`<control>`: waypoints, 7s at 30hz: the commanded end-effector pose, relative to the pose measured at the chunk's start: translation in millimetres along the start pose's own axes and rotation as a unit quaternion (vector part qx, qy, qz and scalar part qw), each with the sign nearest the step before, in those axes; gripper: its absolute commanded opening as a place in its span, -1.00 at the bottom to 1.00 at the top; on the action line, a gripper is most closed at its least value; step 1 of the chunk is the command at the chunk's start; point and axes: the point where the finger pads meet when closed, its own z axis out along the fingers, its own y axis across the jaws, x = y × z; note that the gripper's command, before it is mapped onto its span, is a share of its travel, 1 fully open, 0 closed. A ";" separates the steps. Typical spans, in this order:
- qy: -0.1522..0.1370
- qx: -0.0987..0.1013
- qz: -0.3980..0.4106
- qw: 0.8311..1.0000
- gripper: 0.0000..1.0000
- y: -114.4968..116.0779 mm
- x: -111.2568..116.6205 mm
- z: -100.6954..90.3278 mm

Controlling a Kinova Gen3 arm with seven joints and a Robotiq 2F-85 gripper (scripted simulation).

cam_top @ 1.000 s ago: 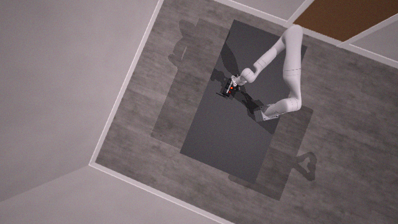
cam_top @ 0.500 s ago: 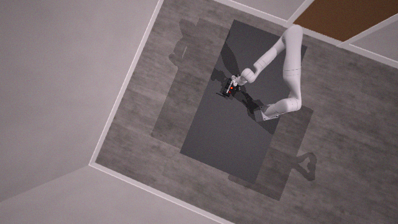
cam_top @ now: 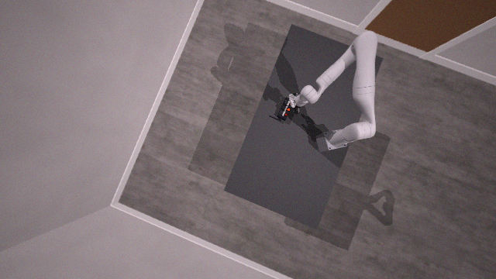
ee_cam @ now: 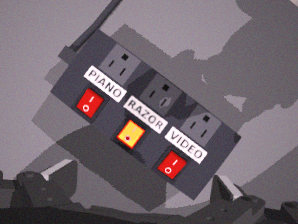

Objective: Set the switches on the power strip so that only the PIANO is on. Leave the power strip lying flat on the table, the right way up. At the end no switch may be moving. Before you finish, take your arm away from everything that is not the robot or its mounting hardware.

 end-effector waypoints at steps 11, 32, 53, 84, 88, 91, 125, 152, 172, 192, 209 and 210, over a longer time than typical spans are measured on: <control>-0.001 -0.001 0.003 1.000 1.00 0.4 -0.7 -0.2; -0.001 -0.001 0.003 1.000 1.00 0.4 -0.7 -0.2; -0.001 -0.001 0.003 1.000 1.00 0.4 -0.7 -0.2; -0.010 0.000 0.079 0.997 1.00 8.5 20.2 -16.0; -0.015 0.004 0.129 0.991 1.00 11.1 35.2 -28.4; -0.021 0.014 0.200 0.979 1.00 10.7 58.1 -48.7; -0.025 0.024 0.252 0.967 1.00 7.3 75.4 -65.0; -0.027 0.016 0.407 0.913 1.00 -2.6 73.3 -51.1; -0.029 0.008 0.618 0.785 1.00 -19.0 68.2 -31.6; -0.032 0.002 0.789 0.613 1.00 -36.5 60.5 -14.2; -0.034 -0.001 0.860 0.509 1.00 -46.1 55.5 -6.1; -0.034 -0.001 0.862 0.506 1.00 -46.5 55.3 -5.8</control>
